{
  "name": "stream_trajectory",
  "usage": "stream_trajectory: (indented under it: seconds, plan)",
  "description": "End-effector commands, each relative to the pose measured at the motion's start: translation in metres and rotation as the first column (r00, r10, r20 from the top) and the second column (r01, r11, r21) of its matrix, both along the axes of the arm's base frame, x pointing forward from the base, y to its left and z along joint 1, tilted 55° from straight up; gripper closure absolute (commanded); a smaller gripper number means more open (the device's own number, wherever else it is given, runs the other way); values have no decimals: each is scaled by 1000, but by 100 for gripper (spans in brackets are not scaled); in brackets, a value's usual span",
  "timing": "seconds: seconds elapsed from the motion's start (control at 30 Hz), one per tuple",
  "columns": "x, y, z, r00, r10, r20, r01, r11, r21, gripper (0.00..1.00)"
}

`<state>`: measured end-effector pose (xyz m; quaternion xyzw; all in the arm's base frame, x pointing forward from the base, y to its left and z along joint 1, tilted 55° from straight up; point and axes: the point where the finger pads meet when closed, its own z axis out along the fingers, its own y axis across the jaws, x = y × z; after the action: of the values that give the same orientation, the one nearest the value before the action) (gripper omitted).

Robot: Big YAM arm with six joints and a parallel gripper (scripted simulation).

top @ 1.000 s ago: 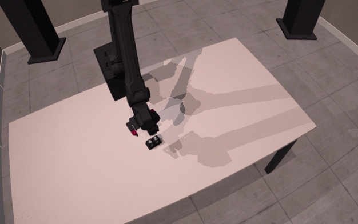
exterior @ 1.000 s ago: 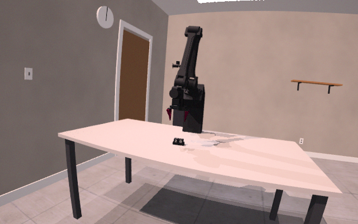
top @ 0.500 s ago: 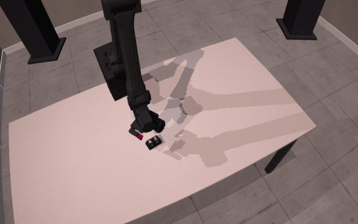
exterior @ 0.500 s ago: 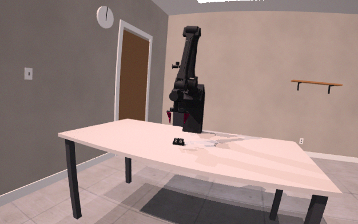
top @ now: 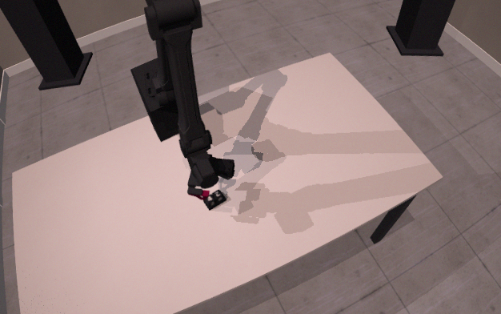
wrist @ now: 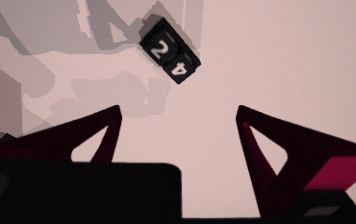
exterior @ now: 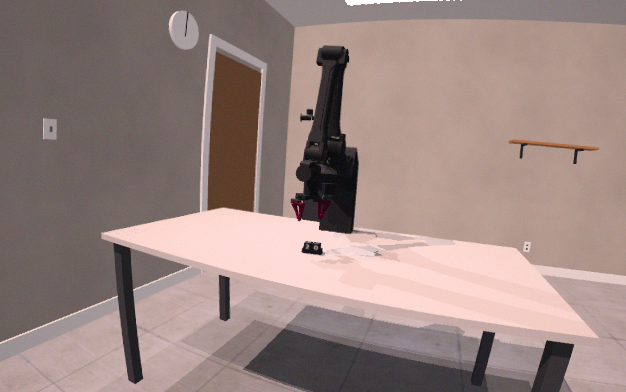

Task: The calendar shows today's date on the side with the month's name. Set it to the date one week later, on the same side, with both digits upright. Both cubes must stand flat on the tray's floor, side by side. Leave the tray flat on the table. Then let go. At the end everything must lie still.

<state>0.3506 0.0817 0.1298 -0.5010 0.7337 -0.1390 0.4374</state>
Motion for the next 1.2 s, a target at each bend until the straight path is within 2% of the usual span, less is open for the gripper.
stream_trajectory:
  seconds: [0.0,0.07,0.1,0.13,0.2,0.23,0.27,0.53,0.63,0.73,0.87,0.9,1.17]
  plan:
    - [7,8,6,991,122,58,-114,985,-132,0]
    - [7,8,6,991,122,58,-114,985,-132,0]
    - [11,7,5,984,166,70,-150,969,-197,0]
    - [11,7,5,983,168,71,-151,968,-199,0]
    - [12,10,2,973,219,77,-193,946,-261,0]
    - [12,10,2,972,220,77,-194,945,-262,0]
    - [12,10,-1,964,253,77,-219,927,-305,0]
    - [18,12,-7,918,390,72,-310,819,-483,0]
    - [19,12,-7,916,395,71,-313,814,-489,0]
    - [20,13,-11,895,442,60,-341,764,-547,0]
    - [20,13,-11,889,454,59,-346,750,-563,0]
    - [20,13,-7,888,454,69,-340,752,-565,56]
    - [20,13,-6,888,454,72,-338,752,-566,56]
